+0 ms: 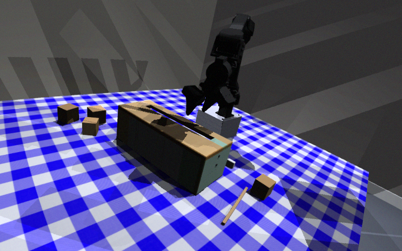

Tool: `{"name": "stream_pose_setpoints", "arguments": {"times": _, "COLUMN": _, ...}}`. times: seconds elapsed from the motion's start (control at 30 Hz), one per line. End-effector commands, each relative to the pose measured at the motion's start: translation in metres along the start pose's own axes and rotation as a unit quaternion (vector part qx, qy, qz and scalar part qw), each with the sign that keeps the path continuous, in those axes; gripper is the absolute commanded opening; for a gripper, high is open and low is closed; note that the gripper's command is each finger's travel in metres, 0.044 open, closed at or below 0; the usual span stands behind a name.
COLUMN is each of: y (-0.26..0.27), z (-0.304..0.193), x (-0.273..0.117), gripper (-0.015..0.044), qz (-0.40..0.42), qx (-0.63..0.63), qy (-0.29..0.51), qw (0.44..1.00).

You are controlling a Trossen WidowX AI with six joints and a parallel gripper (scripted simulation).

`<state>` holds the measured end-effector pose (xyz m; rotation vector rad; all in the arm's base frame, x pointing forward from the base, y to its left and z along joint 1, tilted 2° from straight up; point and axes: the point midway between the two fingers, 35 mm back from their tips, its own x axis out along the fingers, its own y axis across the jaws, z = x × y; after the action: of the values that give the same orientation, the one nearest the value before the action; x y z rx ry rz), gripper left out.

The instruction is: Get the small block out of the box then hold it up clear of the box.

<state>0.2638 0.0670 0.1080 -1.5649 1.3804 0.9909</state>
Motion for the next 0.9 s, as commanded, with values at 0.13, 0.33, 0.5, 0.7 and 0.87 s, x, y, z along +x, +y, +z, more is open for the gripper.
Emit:
{"name": "stream_pose_setpoints", "arguments": {"times": 0.13, "y": 0.002, "z": -0.002, "x": 0.005, "gripper": 0.04, "qz": 0.005, "qx": -0.015, "qy": -0.01, "qw": 1.0}}
{"name": "stream_pose_setpoints", "arguments": {"times": 0.33, "y": 0.001, "z": 0.002, "x": 0.013, "gripper": 0.04, "qz": 0.005, "qx": -0.015, "qy": -0.01, "qw": 1.0}}
{"name": "stream_pose_setpoints", "arguments": {"times": 0.5, "y": 0.0, "z": 0.005, "x": 0.02, "gripper": 0.04, "qz": 0.005, "qx": -0.015, "qy": -0.01, "qw": 1.0}}
{"name": "stream_pose_setpoints", "arguments": {"times": 0.7, "y": 0.0, "z": 0.009, "x": 0.03, "gripper": 0.04, "qz": 0.005, "qx": -0.015, "qy": -0.01, "qw": 1.0}}
{"name": "stream_pose_setpoints", "arguments": {"times": 0.87, "y": 0.0, "z": 0.012, "x": 0.037, "gripper": 0.04, "qz": 0.005, "qx": -0.015, "qy": -0.01, "qw": 1.0}}
